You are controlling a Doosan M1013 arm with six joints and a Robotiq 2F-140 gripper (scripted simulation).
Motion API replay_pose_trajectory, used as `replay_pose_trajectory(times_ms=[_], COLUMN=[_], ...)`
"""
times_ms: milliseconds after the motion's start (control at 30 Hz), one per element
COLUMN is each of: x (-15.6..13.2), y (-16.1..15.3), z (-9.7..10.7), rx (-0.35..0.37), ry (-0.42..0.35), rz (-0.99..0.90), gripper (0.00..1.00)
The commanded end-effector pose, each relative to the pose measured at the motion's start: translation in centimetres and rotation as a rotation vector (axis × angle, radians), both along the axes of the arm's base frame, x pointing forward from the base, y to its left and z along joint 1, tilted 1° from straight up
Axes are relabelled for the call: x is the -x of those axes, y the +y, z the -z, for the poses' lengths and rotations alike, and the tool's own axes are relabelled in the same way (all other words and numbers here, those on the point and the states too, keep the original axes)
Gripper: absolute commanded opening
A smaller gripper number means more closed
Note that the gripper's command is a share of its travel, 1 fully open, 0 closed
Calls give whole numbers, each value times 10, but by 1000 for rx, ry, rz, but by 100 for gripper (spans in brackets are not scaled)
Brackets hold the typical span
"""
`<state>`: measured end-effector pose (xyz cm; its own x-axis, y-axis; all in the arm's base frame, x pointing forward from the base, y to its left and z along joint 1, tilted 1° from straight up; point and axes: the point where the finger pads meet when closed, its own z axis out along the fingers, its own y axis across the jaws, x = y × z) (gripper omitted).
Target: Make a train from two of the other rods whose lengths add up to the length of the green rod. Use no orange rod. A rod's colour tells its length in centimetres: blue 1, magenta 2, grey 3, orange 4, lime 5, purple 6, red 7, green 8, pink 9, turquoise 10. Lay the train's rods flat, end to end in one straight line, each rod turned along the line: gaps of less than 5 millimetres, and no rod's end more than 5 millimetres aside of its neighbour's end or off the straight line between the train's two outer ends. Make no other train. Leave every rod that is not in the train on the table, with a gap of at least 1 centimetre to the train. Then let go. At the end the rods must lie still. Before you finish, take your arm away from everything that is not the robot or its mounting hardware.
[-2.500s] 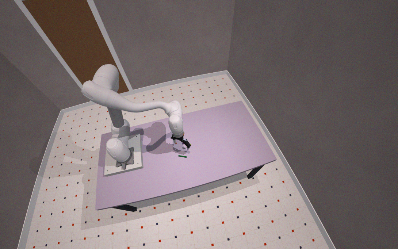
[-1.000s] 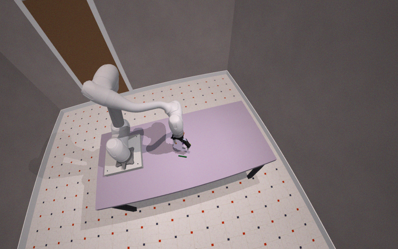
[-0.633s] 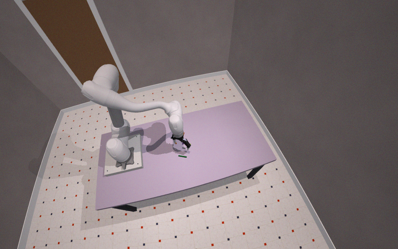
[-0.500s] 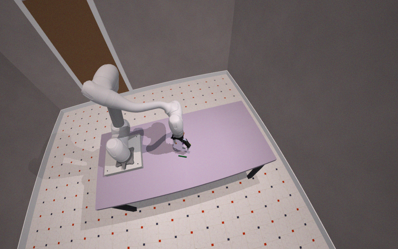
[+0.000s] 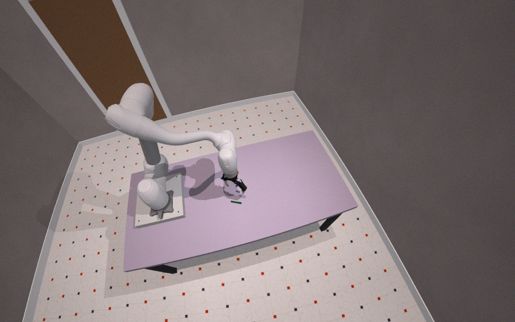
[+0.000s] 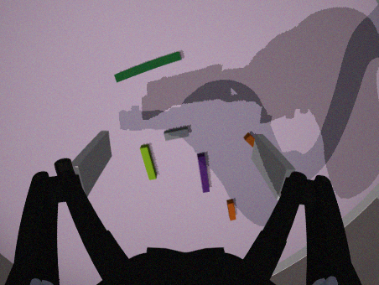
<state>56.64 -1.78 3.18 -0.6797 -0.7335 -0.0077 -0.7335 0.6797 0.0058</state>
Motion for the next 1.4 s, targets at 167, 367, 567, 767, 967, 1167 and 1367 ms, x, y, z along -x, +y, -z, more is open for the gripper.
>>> replay_pose_trajectory(times_ms=[167,367,567,767,967,1167,1367], x=[0,0,-1,-4,-6,-8,-10], y=[0,0,0,1,2,3,3], z=[0,0,-2,-5,-9,-12,-15], rx=[0,0,0,-1,-1,-1,-2], ry=[0,0,1,3,5,7,9], rz=[0,0,86,319,506,694,890], gripper=[100,100,100,100,100,100,100])
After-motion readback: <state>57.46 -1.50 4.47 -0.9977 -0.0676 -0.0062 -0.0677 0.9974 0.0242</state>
